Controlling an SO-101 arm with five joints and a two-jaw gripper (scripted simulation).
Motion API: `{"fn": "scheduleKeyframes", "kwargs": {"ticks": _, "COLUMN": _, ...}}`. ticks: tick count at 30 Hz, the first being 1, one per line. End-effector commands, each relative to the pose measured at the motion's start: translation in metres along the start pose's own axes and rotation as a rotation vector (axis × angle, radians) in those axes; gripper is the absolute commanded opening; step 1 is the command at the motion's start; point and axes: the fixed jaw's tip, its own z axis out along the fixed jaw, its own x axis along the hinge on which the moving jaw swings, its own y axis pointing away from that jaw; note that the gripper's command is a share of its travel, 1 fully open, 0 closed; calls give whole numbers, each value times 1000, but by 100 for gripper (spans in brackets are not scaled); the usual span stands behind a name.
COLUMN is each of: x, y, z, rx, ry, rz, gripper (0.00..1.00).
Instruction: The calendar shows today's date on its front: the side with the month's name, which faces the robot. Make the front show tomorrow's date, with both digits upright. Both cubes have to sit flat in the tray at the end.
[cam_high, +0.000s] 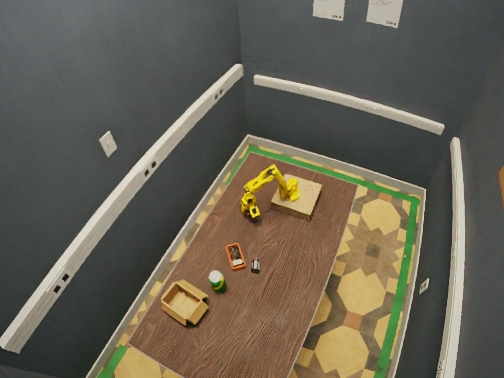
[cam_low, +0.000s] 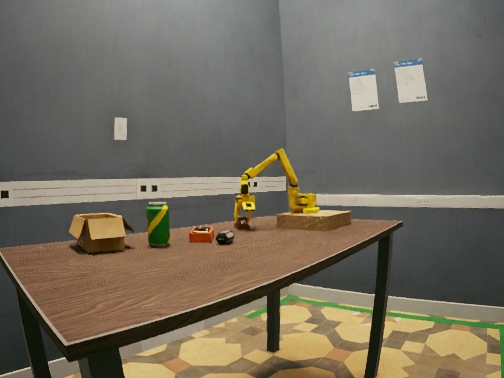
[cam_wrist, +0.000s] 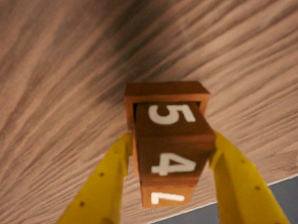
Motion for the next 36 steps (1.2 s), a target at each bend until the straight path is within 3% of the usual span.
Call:
{"fn": "scheduleKeyframes", "kwargs": {"ticks": 1, "x": -2, "y": -1, "z": 1, "rx": -10, "ry": -3, "rz": 6, "gripper": 23}}
{"fn": "scheduleKeyframes", "kwargs": {"ticks": 21, "x": -2, "y": -2, "z": 1, "rx": -10, "ry": -3, "rz": 6, "gripper": 20}}
{"fn": "scheduleKeyframes", "kwargs": {"ticks": 36, "x": -2, "y": -2, "z": 1, "rx": -10, "ry": -3, "rz": 6, "gripper": 7}}
